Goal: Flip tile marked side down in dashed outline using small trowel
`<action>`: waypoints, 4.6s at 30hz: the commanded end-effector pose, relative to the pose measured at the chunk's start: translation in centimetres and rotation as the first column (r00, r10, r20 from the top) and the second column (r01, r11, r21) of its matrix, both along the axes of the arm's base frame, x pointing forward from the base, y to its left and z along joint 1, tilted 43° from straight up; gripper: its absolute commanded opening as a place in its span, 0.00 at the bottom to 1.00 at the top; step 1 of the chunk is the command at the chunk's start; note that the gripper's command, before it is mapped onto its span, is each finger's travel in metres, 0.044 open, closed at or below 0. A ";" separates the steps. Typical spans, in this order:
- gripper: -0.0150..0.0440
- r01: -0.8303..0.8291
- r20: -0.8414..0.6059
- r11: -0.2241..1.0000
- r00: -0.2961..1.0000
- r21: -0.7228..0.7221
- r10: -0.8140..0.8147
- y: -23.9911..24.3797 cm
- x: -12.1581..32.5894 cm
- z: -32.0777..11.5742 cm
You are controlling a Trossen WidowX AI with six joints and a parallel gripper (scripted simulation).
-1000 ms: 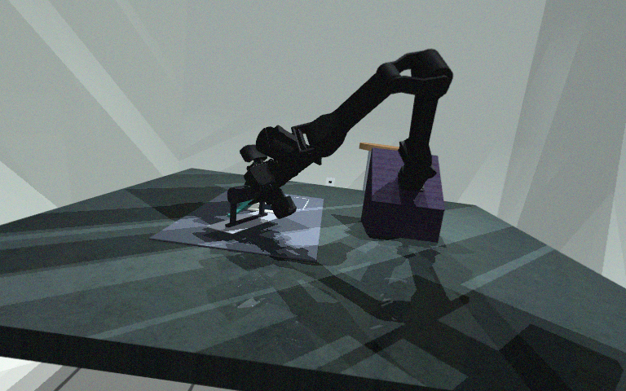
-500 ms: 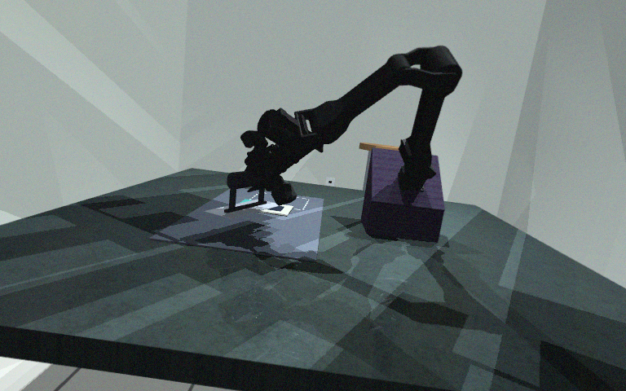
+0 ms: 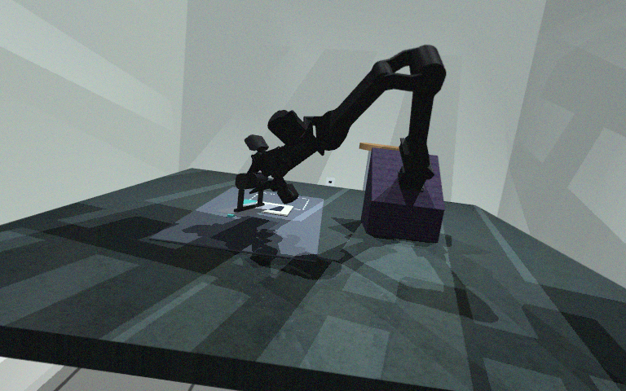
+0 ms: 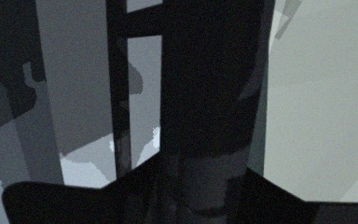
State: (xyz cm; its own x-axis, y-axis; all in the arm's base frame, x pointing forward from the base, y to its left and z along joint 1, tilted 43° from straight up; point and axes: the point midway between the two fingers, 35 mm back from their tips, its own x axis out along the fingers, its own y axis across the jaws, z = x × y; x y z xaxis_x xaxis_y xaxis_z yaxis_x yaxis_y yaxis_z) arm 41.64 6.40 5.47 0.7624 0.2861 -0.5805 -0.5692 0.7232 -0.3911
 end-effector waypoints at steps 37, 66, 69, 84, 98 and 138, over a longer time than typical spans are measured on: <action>0.25 -0.108 0.161 0.994 0.981 0.005 0.105 0.1 -1.4 -4.3; 0.25 -0.108 0.159 0.994 0.982 0.003 0.106 -2.4 -1.8 -7.2; 0.25 -0.108 0.159 0.994 0.982 0.003 0.106 -2.7 -1.9 -7.6; 0.25 -0.108 0.155 0.994 0.982 -0.018 0.110 -3.7 -2.1 -8.1; 0.25 -0.112 0.134 0.989 0.983 -0.101 0.125 -7.5 -2.5 -6.1; 0.25 -0.112 0.133 0.988 0.983 -0.106 0.126 -14.0 -3.3 -7.9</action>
State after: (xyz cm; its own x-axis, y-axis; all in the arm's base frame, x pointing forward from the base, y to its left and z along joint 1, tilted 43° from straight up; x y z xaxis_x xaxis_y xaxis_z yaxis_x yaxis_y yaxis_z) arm 37.88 -7.50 -4.40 0.7867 0.3428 -0.5135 -0.6029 0.6056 -0.5194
